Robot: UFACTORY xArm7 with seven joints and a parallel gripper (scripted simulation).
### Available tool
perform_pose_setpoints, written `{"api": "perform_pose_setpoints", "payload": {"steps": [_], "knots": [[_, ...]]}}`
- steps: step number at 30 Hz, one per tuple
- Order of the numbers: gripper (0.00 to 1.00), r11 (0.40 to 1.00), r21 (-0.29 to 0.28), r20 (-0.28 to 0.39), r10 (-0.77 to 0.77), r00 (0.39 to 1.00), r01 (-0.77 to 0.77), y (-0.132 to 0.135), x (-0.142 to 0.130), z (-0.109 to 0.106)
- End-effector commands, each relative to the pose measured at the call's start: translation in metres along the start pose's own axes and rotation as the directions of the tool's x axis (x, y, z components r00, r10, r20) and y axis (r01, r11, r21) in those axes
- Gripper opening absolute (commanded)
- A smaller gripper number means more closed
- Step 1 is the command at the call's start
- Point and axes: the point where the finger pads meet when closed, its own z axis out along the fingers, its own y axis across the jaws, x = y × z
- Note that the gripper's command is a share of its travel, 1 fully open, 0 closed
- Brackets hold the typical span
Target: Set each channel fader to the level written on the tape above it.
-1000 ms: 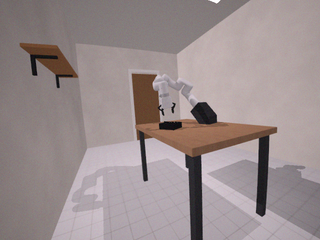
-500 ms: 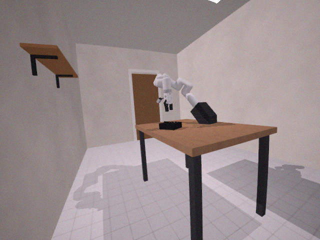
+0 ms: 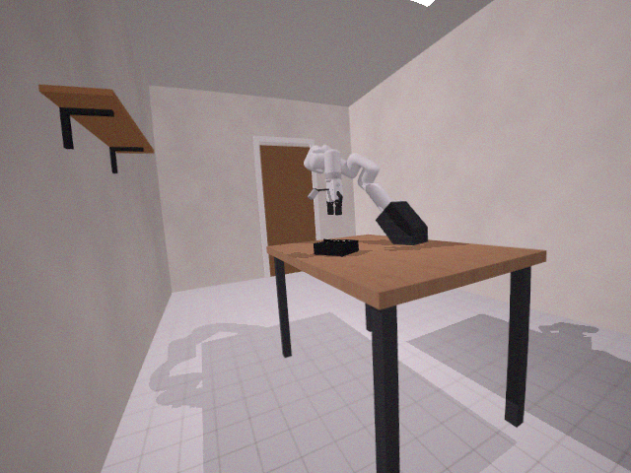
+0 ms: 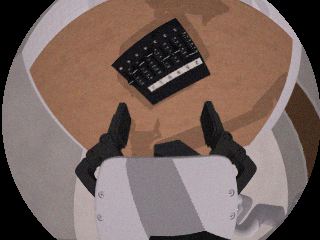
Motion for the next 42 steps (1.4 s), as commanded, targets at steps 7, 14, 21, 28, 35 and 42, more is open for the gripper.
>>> {"api": "perform_pose_setpoints", "payload": {"steps": [7,14,21,28,35,42], "knots": [[1.00,0.995,0.028,0.010,-0.094,0.996,0.094,-0.001,0.001,-0.002],[1.00,0.995,0.028,0.010,-0.092,0.996,0.092,-0.001,0.001,-0.002],[1.00,1.000,0.025,0.021,-0.019,1.000,0.018,-0.003,0.003,-0.001],[1.00,0.956,-0.007,0.062,0.293,0.954,-0.293,-0.009,0.013,0.006],[1.00,0.781,-0.072,0.078,0.624,0.777,-0.620,-0.017,0.024,0.016],[1.00,0.466,-0.145,0.044,0.884,0.465,-0.873,-0.029,0.039,0.034]]}}
